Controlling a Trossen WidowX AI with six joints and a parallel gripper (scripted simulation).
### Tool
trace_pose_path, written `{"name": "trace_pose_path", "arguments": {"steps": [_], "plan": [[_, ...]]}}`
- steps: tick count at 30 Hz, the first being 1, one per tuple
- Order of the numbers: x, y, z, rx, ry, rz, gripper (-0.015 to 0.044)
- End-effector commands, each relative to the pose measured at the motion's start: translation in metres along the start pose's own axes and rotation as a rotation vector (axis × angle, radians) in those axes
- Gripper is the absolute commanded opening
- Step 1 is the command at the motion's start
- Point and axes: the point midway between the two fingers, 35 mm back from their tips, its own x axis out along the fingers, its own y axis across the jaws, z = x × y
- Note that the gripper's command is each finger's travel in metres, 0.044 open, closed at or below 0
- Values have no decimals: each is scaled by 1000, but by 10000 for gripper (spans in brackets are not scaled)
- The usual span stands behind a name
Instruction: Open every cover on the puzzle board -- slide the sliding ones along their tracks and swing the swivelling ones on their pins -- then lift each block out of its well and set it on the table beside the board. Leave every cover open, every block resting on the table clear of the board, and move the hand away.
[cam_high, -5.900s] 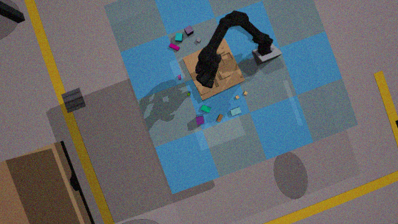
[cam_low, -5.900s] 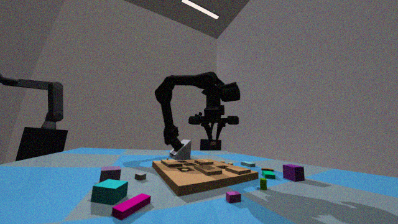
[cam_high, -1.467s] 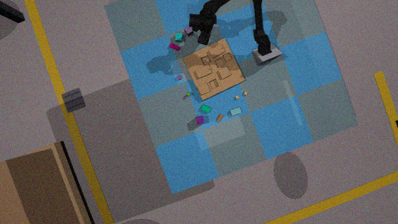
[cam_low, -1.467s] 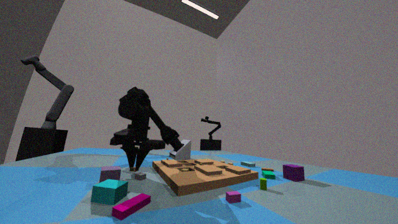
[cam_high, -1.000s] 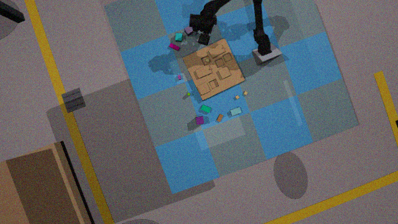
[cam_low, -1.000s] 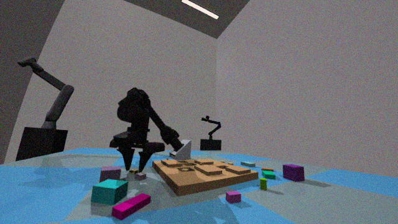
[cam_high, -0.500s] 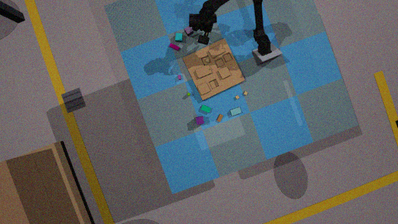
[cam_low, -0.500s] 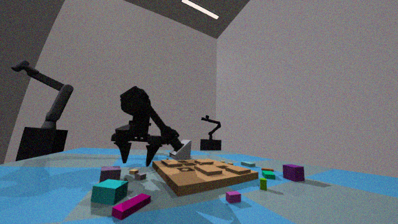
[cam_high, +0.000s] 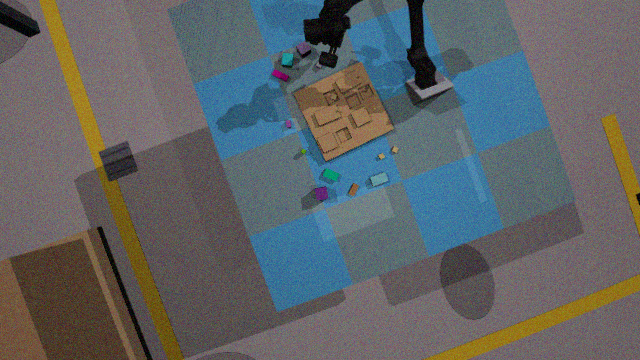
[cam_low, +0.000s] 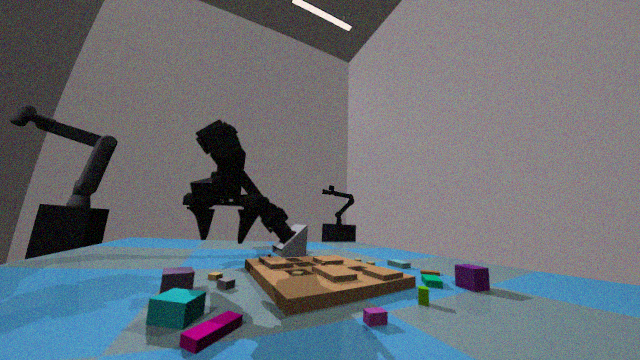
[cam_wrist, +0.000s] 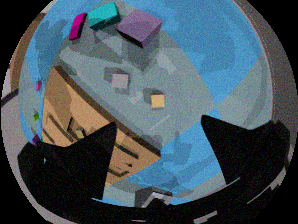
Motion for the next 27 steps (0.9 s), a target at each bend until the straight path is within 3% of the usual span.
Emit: {"name": "trace_pose_path", "arguments": {"steps": [1,18,27], "plan": [[-7,-2,0,4,-2,-5,440],[-5,87,-18,-22,16,19,0],[-5,133,-37,-14,11,10,0]]}}
